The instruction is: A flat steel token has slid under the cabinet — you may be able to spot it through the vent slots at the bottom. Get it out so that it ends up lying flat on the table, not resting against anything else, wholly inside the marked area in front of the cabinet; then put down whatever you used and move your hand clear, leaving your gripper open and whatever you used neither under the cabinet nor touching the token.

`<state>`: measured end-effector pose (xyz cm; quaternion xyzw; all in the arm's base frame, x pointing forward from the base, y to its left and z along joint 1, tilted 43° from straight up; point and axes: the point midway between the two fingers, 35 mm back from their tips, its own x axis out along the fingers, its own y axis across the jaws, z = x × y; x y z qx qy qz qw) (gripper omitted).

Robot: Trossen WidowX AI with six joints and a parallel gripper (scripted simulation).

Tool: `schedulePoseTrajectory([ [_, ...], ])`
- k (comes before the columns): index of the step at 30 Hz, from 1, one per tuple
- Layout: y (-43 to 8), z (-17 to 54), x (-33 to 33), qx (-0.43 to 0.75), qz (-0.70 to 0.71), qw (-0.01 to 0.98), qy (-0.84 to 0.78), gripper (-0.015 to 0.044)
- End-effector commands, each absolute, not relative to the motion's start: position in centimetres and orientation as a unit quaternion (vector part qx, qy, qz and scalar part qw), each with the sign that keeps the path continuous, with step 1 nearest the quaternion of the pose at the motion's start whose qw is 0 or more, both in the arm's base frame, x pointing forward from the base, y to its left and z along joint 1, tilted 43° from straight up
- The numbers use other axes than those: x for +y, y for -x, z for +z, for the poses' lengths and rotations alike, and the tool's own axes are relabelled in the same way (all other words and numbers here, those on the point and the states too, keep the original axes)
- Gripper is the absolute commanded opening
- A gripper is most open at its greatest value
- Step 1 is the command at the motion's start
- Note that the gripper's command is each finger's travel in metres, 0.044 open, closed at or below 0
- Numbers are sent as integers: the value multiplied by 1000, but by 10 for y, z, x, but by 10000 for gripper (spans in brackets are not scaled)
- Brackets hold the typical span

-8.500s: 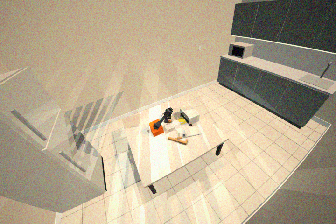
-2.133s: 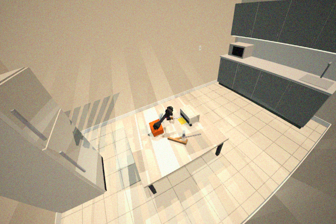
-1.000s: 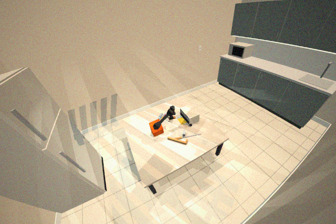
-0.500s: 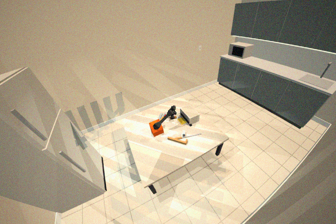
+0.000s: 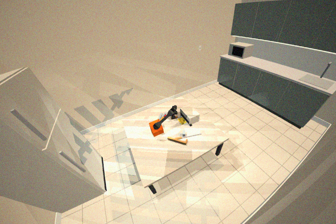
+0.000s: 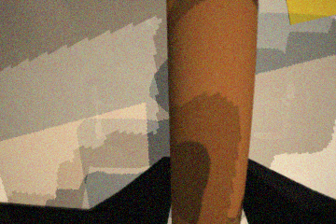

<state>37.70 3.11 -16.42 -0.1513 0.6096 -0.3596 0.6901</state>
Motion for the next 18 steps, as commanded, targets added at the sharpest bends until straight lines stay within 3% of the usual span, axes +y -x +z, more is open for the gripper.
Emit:
schedulePoseTrajectory([
  [1,-383,-162,29,609,-359,691,151,0],
  [18,-400,-158,24,609,-360,691,151,0],
])
